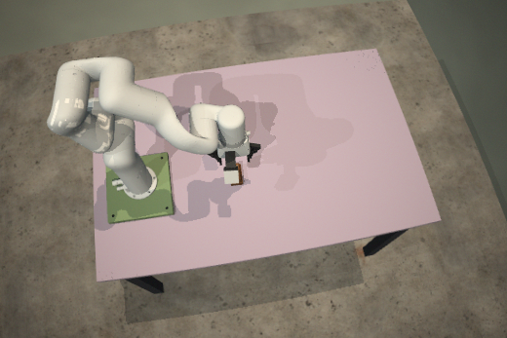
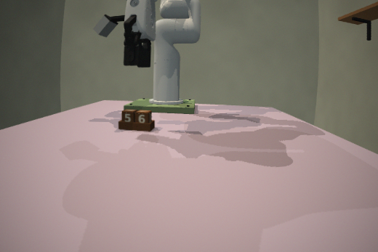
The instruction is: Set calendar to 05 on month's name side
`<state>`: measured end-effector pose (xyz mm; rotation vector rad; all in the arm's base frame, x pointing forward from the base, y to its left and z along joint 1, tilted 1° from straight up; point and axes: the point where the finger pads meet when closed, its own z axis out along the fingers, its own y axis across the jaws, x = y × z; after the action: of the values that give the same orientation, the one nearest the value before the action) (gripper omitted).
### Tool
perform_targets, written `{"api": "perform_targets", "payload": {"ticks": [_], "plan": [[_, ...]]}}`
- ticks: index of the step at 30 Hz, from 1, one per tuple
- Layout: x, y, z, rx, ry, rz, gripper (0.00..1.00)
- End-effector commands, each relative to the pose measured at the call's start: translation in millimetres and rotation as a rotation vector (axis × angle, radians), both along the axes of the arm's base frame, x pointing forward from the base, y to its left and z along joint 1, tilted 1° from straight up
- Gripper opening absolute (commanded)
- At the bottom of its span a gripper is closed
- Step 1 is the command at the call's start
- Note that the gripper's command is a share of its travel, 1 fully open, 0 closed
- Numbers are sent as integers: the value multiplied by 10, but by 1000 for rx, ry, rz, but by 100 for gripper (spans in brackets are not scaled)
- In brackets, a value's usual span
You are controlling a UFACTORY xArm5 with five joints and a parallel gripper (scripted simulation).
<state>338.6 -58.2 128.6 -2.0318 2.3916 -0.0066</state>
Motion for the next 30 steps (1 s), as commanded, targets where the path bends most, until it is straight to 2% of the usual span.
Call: {"api": "perform_targets", "payload": {"ticks": [1,15,25,28,30], "plan": [[1,-8,14,0,-1,-3,100],[-15,-19,14,0,-1,-41,100],[-136,-98,12,2,-1,-341,100],[-140,-100,12,2,-1,-350,100],[-188,-130,10,2,-2,-468,100]]}}
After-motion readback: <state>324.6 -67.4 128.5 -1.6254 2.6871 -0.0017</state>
